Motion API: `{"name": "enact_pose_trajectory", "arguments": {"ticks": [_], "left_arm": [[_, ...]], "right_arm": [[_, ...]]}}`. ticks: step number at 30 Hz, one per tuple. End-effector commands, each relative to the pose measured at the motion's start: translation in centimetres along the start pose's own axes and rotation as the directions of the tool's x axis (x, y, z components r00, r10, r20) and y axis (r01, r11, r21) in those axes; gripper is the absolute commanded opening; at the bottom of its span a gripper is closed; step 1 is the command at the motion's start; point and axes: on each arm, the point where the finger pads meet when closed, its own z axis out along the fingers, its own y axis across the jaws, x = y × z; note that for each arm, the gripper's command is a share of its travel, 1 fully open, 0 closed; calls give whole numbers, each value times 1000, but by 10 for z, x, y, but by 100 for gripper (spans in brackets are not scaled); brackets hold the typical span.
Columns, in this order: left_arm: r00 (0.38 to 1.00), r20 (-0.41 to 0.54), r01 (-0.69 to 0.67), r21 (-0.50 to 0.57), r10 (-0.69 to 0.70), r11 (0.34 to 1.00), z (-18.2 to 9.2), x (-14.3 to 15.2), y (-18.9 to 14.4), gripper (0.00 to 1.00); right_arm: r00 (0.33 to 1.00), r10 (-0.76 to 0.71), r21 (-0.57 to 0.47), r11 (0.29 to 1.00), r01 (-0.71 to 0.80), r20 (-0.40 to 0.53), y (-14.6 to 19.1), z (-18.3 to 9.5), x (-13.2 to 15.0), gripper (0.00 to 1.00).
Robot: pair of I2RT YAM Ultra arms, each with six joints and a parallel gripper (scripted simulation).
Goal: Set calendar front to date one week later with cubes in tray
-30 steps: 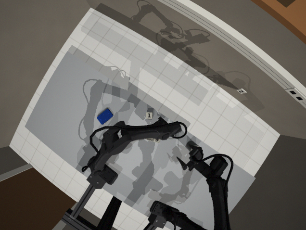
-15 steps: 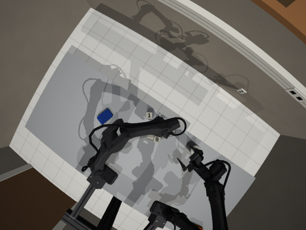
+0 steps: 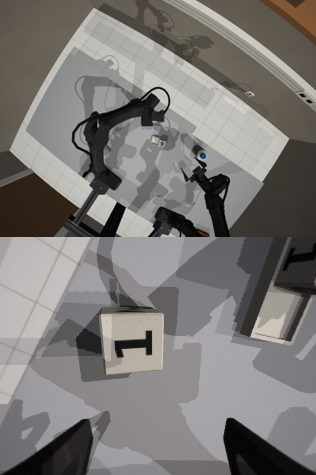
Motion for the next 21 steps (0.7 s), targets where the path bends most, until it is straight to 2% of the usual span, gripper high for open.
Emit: {"name": "enact_pose_trajectory", "arguments": {"ticks": [1,3,5,7,12,19,21], "left_arm": [[951,264,135,102,-157,986,-17,-17,2,70],[919,317,196,153,-236,968,-19,-9,8,70],[919,317,196,153,-236,968,-19,-9,8,70],[876,369,247,211,-311,946,-22,-6,12,70],[717,459,382,370,-524,847,-25,20,30,70],[503,454,474,567,-735,674,-8,50,40,70],[482,448,482,583,-753,655,-6,54,40,70]], "right_arm": [[989,-99,59,994,93,107,-7,-8,-20,100],[988,-104,65,993,97,111,-4,-9,-17,100],[988,-104,65,993,97,111,-4,-9,-17,100],[987,-108,69,993,101,115,-3,-9,-15,100],[987,-109,77,992,101,118,4,-11,-9,100],[989,-96,63,994,89,113,8,-10,-6,100],[989,-96,63,994,89,113,8,-10,-6,100]]}}
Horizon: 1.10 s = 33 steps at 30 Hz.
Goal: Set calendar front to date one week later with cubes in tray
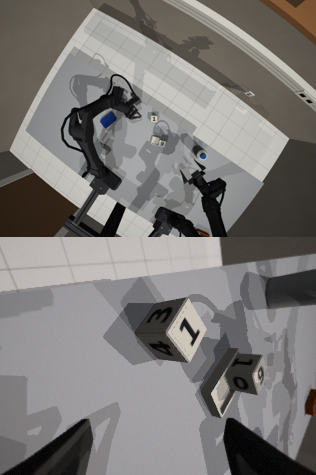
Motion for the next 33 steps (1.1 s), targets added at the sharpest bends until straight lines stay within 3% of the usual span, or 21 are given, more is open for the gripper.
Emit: {"name": "enact_pose_trajectory", "arguments": {"ticks": [1,11,18,25,28,33], "left_arm": [[989,137,47,99,-60,994,7,-15,-10,70],[987,127,82,95,-94,992,4,-5,-5,70],[998,36,44,48,-46,998,14,2,-16,70],[967,-218,-135,-7,130,991,46,19,-62,70],[907,-353,-255,-22,231,967,71,33,-81,70],[780,-490,-473,-56,388,880,104,44,-108,70]], "right_arm": [[997,-51,12,999,51,62,-3,-4,-16,100],[997,-51,7,999,50,55,-14,13,-20,100],[997,-58,-15,998,59,51,-16,31,-24,100],[997,-54,-44,997,57,54,-12,39,-26,100],[997,-54,-47,997,57,57,-12,39,-27,100],[997,-64,-33,997,66,43,-13,35,-24,100]]}}
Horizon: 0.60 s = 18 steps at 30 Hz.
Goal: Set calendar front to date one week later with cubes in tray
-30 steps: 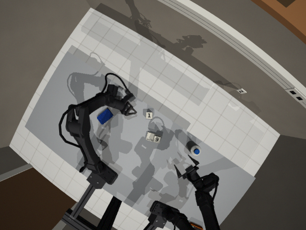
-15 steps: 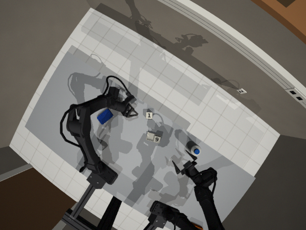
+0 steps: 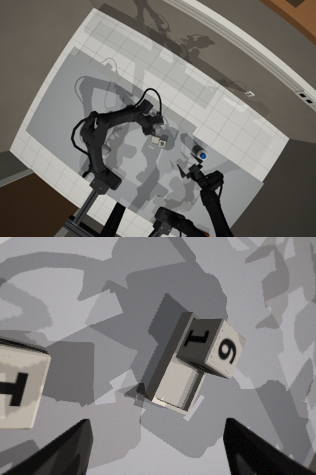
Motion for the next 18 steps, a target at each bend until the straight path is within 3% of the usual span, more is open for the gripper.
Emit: {"name": "enact_pose_trajectory", "arguments": {"ticks": [1,5,11,18], "left_arm": [[980,-180,-108,-90,90,990,22,14,-10,70],[949,-251,-241,-185,191,953,37,2,-20,70],[850,-383,-485,-300,361,822,65,-16,-54,70],[782,-486,-579,-333,390,745,87,0,-70,70]], "right_arm": [[1000,-30,20,999,30,7,-8,1,-9,100],[999,-18,21,1000,19,-46,-2,-8,8,100],[987,-14,-7,1000,13,-157,12,-24,44,100],[980,-8,-26,1000,3,-197,21,-36,62,100]]}}
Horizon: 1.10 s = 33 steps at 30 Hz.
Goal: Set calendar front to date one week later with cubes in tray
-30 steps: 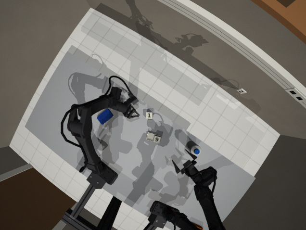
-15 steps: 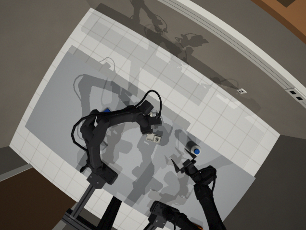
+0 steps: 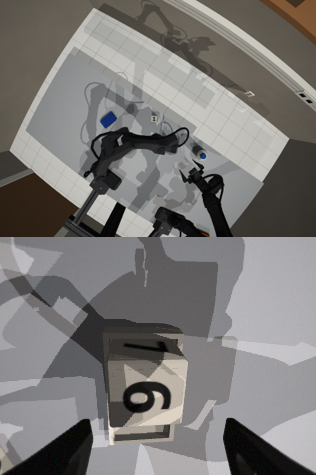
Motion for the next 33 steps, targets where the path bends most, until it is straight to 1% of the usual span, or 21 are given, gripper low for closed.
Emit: {"name": "enact_pose_trajectory", "arguments": {"ticks": [1,6,9,10,12,15,16,22,23,26,29,32,33], "left_arm": [[999,-49,-9,-111,3,994,9,1,9,70],[997,-56,-66,-145,59,987,9,-8,3,70],[997,-54,-70,-124,64,990,12,-8,-3,70],[996,-61,-64,-116,57,991,14,-6,-2,70],[998,-47,-57,-128,51,990,20,-10,5,70],[998,-48,-46,-127,40,991,40,-9,12,65],[998,-48,-46,-127,40,991,43,-9,14,65],[997,-56,-55,-120,49,991,50,-14,17,68],[997,-55,-55,-121,49,991,52,-12,16,65],[999,-30,-47,-142,44,989,40,-12,17,57],[999,-21,-42,-149,39,988,36,-14,20,48],[999,-21,-42,-149,39,988,36,-14,20,40],[999,-21,-42,-149,39,988,36,-14,20,40]], "right_arm": [[999,-38,-24,999,37,-26,6,-7,2,100],[999,-39,-29,999,38,-26,6,-6,2,100],[999,-39,-29,999,38,-26,6,-6,2,100],[999,-39,-29,999,38,-26,6,-6,2,100],[999,-39,-29,999,38,-26,6,-6,2,100],[999,-39,-29,999,38,-26,6,-6,2,100],[999,-39,-29,999,38,-26,6,-6,2,100],[999,-39,-29,999,38,-26,6,-6,2,100],[999,-39,-29,999,38,-26,6,-6,2,100],[999,-37,-30,999,37,-15,6,-4,0,100],[999,-37,-30,999,37,-15,6,-4,0,100],[999,-37,-30,999,37,-15,6,-4,0,100],[999,-37,-30,999,37,-15,6,-4,0,100]]}}
